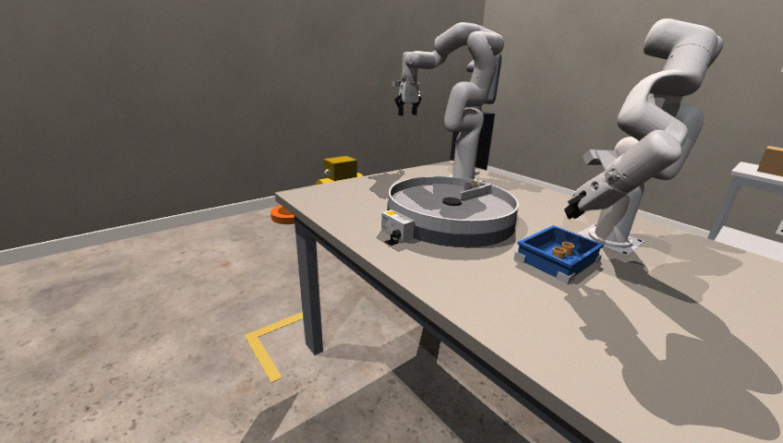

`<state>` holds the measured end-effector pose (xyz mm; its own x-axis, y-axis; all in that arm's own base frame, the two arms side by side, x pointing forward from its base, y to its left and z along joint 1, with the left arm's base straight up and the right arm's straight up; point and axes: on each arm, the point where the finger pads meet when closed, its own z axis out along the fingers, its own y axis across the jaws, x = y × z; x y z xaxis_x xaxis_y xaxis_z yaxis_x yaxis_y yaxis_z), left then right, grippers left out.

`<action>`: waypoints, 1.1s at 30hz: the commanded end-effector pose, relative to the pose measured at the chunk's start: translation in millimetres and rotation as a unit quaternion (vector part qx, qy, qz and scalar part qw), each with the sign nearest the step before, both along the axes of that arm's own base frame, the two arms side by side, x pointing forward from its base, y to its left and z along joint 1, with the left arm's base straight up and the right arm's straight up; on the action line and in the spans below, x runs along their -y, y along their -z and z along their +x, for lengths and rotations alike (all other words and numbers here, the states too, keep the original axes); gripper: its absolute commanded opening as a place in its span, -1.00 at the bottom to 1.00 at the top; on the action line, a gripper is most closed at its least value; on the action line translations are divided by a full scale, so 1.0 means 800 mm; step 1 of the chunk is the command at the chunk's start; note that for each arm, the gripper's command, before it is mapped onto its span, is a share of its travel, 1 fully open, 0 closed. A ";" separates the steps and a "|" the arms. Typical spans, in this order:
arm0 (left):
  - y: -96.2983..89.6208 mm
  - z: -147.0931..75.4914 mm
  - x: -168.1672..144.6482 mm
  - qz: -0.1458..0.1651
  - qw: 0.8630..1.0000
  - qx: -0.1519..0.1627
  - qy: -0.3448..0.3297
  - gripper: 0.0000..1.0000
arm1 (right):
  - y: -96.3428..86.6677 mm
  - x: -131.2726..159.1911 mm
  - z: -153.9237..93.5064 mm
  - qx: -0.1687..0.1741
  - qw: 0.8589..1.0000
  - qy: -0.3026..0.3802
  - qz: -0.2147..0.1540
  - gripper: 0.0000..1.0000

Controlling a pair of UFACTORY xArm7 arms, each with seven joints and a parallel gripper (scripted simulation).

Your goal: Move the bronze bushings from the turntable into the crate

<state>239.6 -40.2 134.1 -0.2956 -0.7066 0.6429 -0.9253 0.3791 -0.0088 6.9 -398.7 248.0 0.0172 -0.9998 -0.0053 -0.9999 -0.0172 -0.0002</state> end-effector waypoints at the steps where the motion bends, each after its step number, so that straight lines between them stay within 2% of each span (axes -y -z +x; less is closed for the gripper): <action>1: -0.001 0.001 0.000 0.000 1.000 0.001 0.000 -0.74 | -0.002 0.002 0.000 0.000 1.000 0.000 -0.003 1.00; 12: -0.001 0.001 0.003 0.000 1.000 0.001 0.000 -0.76 | -0.002 0.002 0.000 0.000 1.000 0.000 -0.003 1.00; 14: -0.001 -0.001 0.021 0.000 1.000 0.002 0.000 -0.76 | -0.002 0.002 0.000 0.000 1.000 0.000 -0.003 1.00; 16: -0.001 -0.008 0.058 0.000 1.000 0.001 0.000 -0.76 | -0.002 0.002 0.000 0.000 1.000 0.000 -0.003 1.00; 20: -0.001 -0.010 0.073 0.000 1.000 0.002 0.000 -0.76 | -0.002 0.002 0.000 0.000 1.000 0.000 -0.003 1.00; 21: -0.001 -0.014 0.101 0.000 1.000 0.002 0.000 -0.76 | -0.002 0.002 0.000 0.000 1.000 0.000 -0.003 1.00; 33: -0.002 -0.031 0.207 0.000 1.000 0.002 0.000 -0.76 | -0.002 0.002 0.000 0.000 1.000 0.000 -0.003 1.00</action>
